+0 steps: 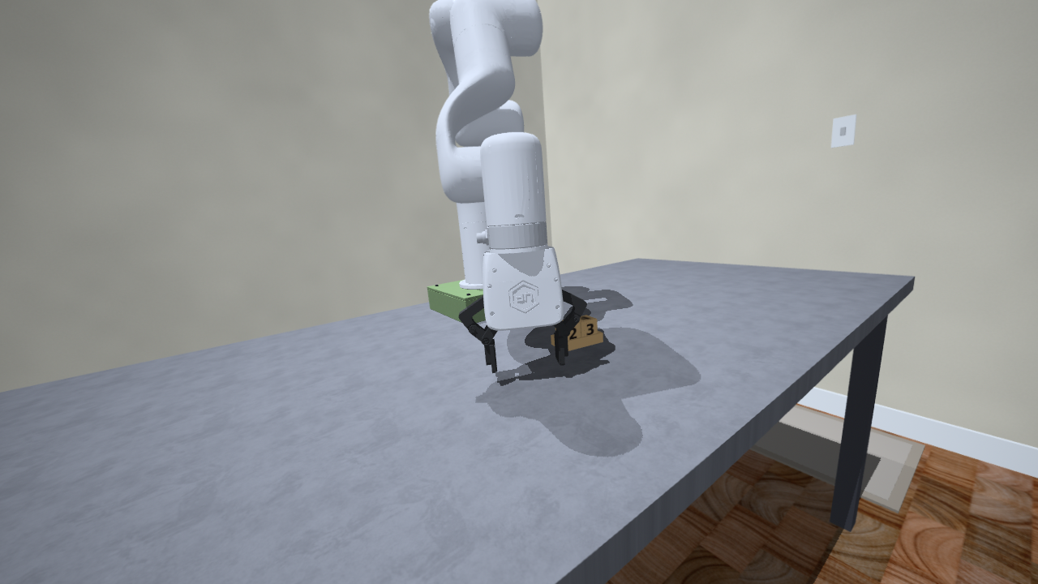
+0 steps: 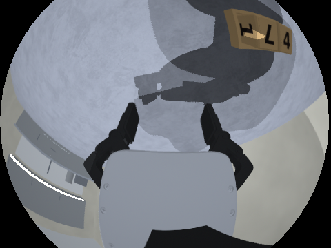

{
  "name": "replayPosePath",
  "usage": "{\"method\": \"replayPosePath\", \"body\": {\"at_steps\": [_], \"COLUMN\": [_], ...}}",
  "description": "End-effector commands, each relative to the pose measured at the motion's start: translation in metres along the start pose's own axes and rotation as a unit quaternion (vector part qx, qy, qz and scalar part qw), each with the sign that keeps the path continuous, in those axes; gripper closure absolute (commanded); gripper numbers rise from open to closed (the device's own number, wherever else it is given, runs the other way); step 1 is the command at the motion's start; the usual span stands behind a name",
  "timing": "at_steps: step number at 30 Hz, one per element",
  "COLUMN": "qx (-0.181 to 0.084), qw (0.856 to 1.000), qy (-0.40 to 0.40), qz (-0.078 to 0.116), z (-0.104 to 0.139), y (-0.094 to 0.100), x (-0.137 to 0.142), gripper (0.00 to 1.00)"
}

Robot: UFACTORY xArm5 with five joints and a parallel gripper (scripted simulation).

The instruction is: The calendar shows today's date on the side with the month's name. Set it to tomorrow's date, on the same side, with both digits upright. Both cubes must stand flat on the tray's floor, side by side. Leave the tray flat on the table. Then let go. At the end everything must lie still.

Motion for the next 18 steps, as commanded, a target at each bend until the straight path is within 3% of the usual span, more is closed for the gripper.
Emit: {"method": "replayPosePath", "body": {"at_steps": [1, 9, 18], "qx": [-0.002, -0.002, -0.002], "qw": [1.0, 1.0, 1.0], "qy": [0.0, 0.0, 0.0], "qz": [0.0, 0.0, 0.0], "z": [0.001, 0.001, 0.001], "y": [0.001, 0.007, 0.044], "x": [0.0, 0.0, 0.0], "gripper": [0.0, 0.0, 0.0]}}
Point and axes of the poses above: the point where the finger pads meet when closed, its own y axis back along the fingers, its own x axis across the jaws, z = x × y, the point moved 6 cm from there along y, back along the fingers, and after that the axes turned 4 degrees about y, right-handed, at the moved point
